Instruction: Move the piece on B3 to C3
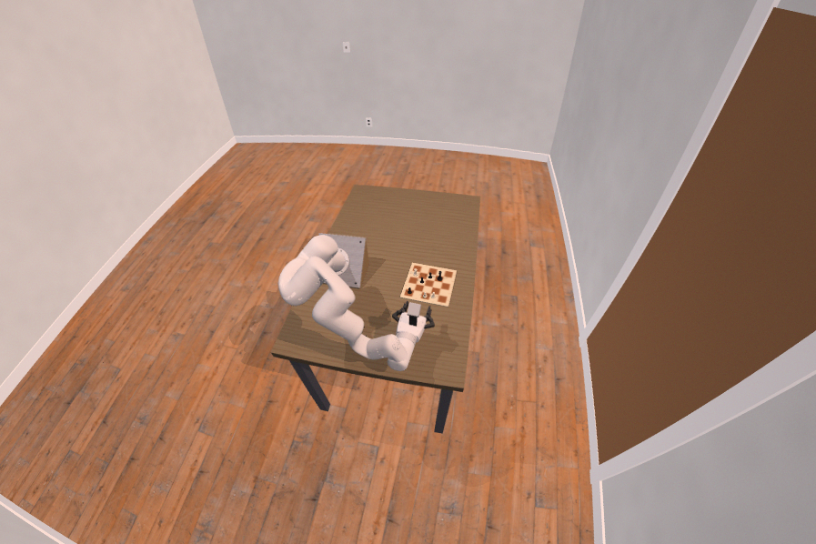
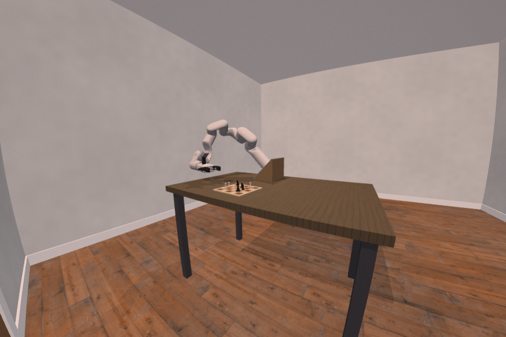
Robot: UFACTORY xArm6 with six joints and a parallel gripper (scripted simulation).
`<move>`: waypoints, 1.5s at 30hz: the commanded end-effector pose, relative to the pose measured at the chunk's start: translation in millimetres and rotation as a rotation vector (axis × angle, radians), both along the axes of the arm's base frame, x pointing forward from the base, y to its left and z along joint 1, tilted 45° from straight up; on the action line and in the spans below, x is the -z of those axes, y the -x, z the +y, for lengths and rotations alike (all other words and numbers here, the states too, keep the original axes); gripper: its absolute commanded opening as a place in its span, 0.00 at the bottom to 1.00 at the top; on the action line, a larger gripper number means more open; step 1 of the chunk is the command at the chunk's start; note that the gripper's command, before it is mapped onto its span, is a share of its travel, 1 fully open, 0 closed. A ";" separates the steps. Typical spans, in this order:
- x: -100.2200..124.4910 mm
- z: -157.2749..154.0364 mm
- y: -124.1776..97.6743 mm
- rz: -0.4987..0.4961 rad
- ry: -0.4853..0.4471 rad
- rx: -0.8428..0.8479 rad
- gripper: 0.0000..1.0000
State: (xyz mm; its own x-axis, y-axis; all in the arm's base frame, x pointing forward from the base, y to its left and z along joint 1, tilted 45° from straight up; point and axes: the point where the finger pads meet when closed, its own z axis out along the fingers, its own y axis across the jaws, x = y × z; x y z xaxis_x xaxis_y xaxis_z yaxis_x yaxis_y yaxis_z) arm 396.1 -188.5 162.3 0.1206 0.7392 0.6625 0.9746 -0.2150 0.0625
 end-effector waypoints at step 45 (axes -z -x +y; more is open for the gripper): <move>99.9 128.1 9.8 0.264 0.517 -1.213 1.00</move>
State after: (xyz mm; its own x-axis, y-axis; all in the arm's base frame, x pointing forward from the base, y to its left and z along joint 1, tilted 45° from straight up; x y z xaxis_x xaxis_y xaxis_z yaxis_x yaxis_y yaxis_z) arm 382.1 -73.8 80.7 -0.5692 0.7331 0.3723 0.6949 0.6710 -0.2587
